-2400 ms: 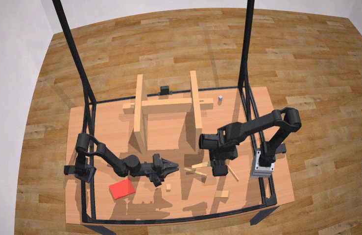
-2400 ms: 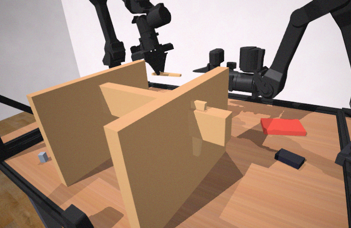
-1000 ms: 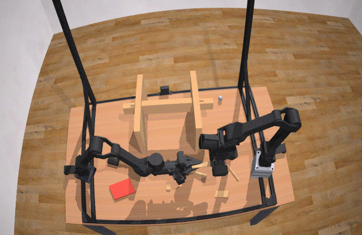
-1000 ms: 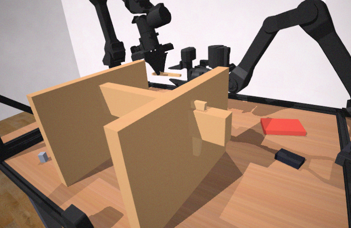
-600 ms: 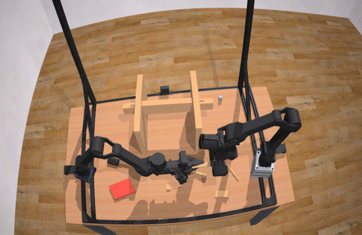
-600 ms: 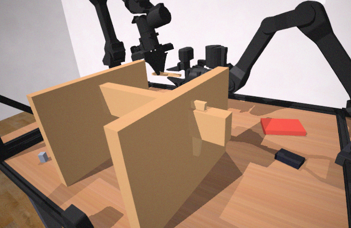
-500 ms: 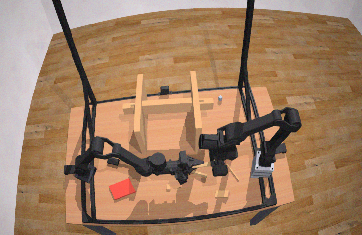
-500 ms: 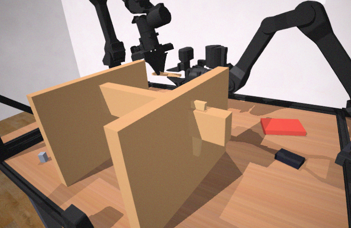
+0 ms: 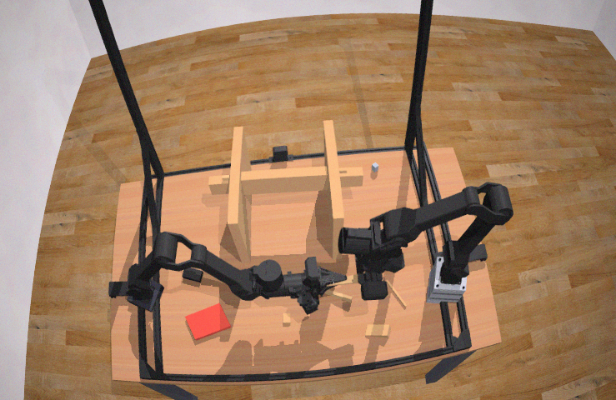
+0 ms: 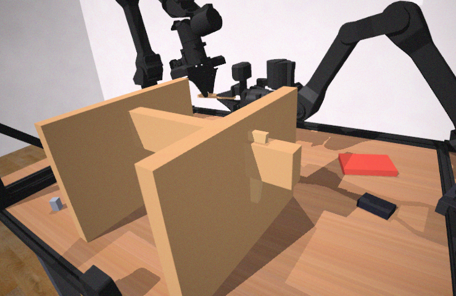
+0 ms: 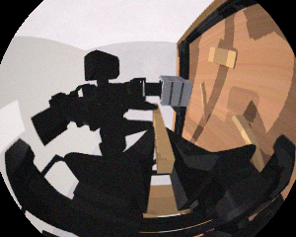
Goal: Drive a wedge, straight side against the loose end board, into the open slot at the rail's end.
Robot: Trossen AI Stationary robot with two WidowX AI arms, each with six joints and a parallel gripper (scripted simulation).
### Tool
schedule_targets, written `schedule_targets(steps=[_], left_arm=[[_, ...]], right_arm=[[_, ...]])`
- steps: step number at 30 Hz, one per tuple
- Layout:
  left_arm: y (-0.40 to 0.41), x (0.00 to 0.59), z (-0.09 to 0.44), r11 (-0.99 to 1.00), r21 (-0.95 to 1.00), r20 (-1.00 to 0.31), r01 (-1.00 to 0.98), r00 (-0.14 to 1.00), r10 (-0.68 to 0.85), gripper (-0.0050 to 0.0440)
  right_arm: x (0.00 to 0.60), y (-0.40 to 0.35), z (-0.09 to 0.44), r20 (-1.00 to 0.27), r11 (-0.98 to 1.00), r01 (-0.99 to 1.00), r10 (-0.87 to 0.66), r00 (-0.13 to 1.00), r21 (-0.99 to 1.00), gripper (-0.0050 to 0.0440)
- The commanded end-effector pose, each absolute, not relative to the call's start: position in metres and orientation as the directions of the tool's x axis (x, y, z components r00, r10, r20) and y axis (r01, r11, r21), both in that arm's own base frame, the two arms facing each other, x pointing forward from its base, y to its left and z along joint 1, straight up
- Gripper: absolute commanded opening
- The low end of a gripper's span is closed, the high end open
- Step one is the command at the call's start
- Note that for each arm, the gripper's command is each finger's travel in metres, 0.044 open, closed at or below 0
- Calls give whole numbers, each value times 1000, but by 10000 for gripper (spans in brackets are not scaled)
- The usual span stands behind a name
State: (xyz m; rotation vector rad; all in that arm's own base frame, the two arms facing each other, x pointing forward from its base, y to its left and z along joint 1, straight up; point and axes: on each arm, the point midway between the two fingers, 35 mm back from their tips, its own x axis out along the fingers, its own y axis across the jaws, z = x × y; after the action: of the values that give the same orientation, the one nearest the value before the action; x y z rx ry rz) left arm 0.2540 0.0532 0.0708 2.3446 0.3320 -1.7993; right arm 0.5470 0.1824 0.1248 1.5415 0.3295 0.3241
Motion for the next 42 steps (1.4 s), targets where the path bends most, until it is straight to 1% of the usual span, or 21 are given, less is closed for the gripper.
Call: schedule_targets(steps=[1, 7, 9, 21, 22, 26, 34, 37, 42], left_arm=[[52, 254, 71, -962, 0, -966, 272, 249, 70, 0], [52, 254, 71, -962, 0, -966, 272, 249, 70, 144], [52, 254, 71, -962, 0, -966, 272, 249, 70, 144], [52, 254, 71, -962, 0, -966, 272, 249, 70, 432], [52, 254, 71, -962, 0, -966, 272, 249, 70, 440], [50, 248, 74, -962, 0, -966, 272, 249, 70, 440], [29, 180, 99, -962, 0, -966, 272, 249, 70, 440], [29, 179, 99, -962, 0, -966, 272, 249, 70, 440], [29, 179, 99, -962, 0, -966, 272, 249, 70, 440]], right_arm=[[547, 183, 128, 8, 2, -9, 406, 914, 1000, 0], [547, 183, 128, 8, 2, -9, 406, 914, 1000, 0], [547, 183, 128, 8, 2, -9, 406, 914, 1000, 0], [547, 183, 128, 8, 2, -9, 406, 914, 1000, 0], [547, 183, 128, 8, 2, -9, 406, 914, 1000, 0], [547, 183, 128, 8, 2, -9, 406, 914, 1000, 0], [547, 183, 128, 8, 2, -9, 406, 914, 1000, 0], [547, 183, 128, 8, 6, -11, 406, 914, 1000, 0], [547, 183, 128, 6, 97, -50, 405, 914, 994, 0]])
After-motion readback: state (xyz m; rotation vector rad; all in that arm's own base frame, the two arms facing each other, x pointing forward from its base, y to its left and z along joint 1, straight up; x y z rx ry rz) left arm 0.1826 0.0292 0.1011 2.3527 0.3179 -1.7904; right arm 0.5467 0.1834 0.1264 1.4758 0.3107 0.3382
